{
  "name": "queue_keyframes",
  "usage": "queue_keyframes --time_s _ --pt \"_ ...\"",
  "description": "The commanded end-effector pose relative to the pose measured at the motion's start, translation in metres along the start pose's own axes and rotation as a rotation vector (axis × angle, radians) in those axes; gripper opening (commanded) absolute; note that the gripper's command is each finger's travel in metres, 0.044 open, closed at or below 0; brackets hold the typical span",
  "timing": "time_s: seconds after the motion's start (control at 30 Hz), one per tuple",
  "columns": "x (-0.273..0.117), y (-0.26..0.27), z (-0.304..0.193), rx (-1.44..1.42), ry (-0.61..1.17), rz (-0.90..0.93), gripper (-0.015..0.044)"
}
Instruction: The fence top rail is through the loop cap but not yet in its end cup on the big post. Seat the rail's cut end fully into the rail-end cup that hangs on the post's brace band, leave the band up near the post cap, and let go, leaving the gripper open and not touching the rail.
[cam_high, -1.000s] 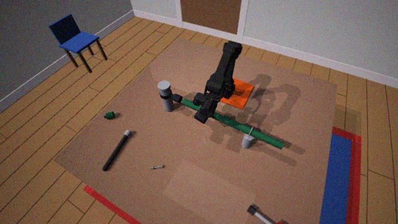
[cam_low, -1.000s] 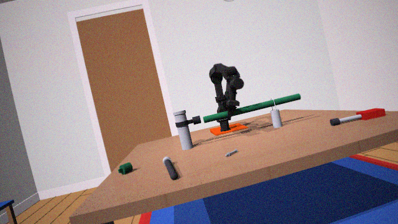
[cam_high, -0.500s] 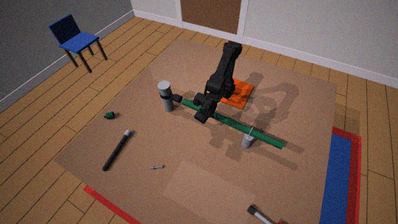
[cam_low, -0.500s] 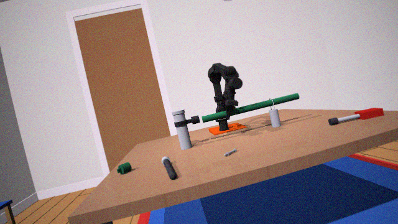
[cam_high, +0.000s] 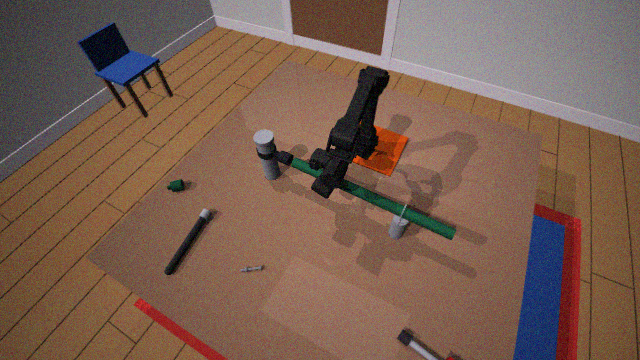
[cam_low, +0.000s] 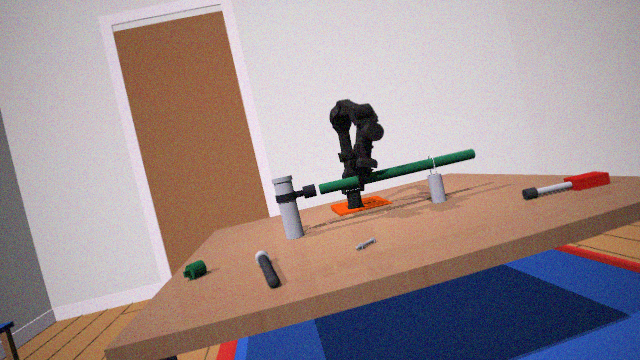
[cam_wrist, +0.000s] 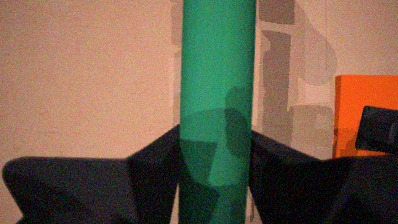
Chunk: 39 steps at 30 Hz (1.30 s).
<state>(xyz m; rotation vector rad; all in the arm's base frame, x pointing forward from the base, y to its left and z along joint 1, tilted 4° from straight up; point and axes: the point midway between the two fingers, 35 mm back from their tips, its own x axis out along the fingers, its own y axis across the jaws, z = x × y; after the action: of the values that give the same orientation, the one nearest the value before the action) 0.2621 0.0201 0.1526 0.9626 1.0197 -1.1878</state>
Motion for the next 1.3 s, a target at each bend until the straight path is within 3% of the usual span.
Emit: queue_keyframes --time_s 0.0,1.27 --pt "-0.005 0.003 0.005 0.009 -0.005 0.012 0.0" --pt "0.005 0.0 0.017 -0.001 0.009 -0.002 0.0"
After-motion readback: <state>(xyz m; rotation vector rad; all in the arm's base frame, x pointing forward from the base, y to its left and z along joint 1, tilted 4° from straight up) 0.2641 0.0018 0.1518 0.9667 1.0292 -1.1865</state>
